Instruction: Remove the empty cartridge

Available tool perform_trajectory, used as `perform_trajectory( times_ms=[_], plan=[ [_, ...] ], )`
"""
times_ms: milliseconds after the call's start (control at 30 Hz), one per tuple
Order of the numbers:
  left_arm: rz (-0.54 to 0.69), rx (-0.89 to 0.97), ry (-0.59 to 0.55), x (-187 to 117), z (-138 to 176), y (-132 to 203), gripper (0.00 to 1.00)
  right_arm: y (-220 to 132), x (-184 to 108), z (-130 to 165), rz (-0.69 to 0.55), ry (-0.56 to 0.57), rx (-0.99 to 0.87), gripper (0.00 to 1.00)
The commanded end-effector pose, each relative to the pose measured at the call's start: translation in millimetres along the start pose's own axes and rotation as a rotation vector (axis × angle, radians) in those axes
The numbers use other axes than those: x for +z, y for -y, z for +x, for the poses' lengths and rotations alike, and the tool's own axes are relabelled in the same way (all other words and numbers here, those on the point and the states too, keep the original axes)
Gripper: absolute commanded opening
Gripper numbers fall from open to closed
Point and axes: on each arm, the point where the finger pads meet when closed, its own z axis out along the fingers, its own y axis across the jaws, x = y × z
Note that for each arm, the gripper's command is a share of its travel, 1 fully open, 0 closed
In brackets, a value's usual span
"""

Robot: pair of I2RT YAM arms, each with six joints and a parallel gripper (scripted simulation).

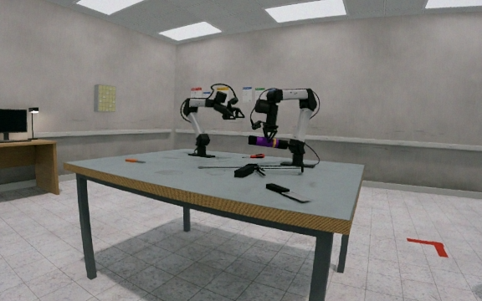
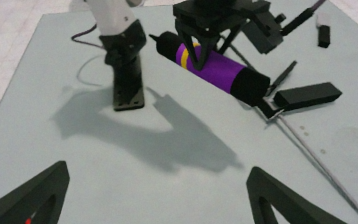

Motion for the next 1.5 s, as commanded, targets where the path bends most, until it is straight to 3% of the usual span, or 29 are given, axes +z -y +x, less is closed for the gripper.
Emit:
perform_trajectory(
  times_ms=[0,433,733,1233,1467],
  plan=[
    [-0.07,-0.222,0.012,3,2,23,0.41,-27,-27,9,-0.052,-0.093,-0.024,1.0],
    [-0.062,-0.354,-0.046,40,12,120,0.41,-77,-59,15,-0.18,-0.134,-0.073,1.0],
    [-0.056,-0.444,-0.095,59,30,194,0.41,-85,-61,16,-0.205,-0.143,-0.085,1.0],
    [-0.073,-0.417,-0.121,63,39,206,0.41,-85,-61,14,-0.207,-0.136,-0.088,1.0],
    [-0.061,-0.434,-0.1,68,27,211,0.41,-85,-61,14,-0.207,-0.136,-0.089,1.0]
  ],
)
